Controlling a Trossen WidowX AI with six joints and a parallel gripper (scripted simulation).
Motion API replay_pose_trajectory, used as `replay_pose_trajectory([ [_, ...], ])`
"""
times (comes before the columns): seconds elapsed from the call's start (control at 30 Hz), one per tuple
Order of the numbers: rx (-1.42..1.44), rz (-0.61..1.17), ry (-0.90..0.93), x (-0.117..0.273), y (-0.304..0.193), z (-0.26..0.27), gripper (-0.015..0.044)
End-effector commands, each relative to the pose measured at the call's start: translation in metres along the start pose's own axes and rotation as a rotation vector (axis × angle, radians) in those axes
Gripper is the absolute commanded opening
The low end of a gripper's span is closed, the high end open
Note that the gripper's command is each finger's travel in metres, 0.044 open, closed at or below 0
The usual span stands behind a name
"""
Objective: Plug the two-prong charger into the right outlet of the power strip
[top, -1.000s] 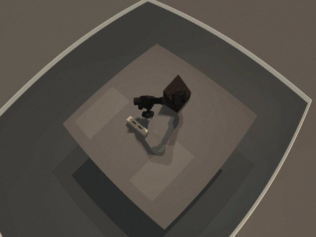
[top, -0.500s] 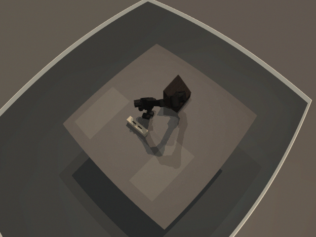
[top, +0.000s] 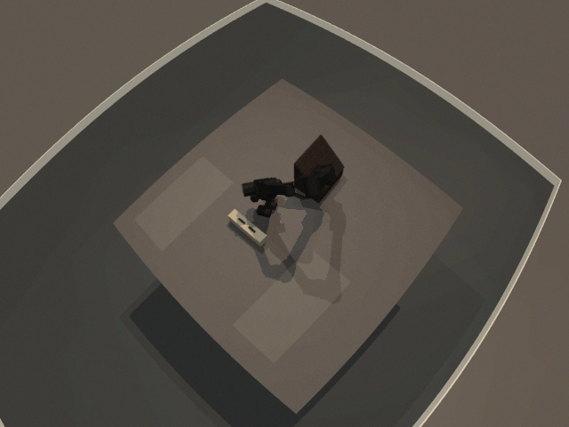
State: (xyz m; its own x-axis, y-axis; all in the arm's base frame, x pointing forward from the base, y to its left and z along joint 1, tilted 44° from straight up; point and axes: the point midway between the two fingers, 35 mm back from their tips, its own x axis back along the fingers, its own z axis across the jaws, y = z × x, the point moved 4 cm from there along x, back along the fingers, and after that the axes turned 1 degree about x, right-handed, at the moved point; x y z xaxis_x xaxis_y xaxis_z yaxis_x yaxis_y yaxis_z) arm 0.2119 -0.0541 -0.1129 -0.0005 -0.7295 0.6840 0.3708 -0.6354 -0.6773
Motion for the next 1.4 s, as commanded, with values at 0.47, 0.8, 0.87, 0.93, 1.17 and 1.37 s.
replay_pose_trajectory([
  [0.47, 0.000, -0.001, 0.000, 0.001, 0.000, 0.000, 0.0079],
  [0.8, -0.003, -0.001, 0.001, 0.025, -0.001, 0.001, 0.0000],
  [0.87, -0.004, 0.000, 0.001, 0.035, -0.002, 0.001, 0.0000],
  [0.93, -0.005, 0.001, 0.001, 0.045, -0.003, 0.001, 0.0000],
  [1.17, 0.002, 0.002, 0.001, 0.057, -0.005, 0.002, 0.0000],
  [1.37, 0.085, -0.001, -0.003, 0.054, -0.001, 0.004, 0.0000],
])
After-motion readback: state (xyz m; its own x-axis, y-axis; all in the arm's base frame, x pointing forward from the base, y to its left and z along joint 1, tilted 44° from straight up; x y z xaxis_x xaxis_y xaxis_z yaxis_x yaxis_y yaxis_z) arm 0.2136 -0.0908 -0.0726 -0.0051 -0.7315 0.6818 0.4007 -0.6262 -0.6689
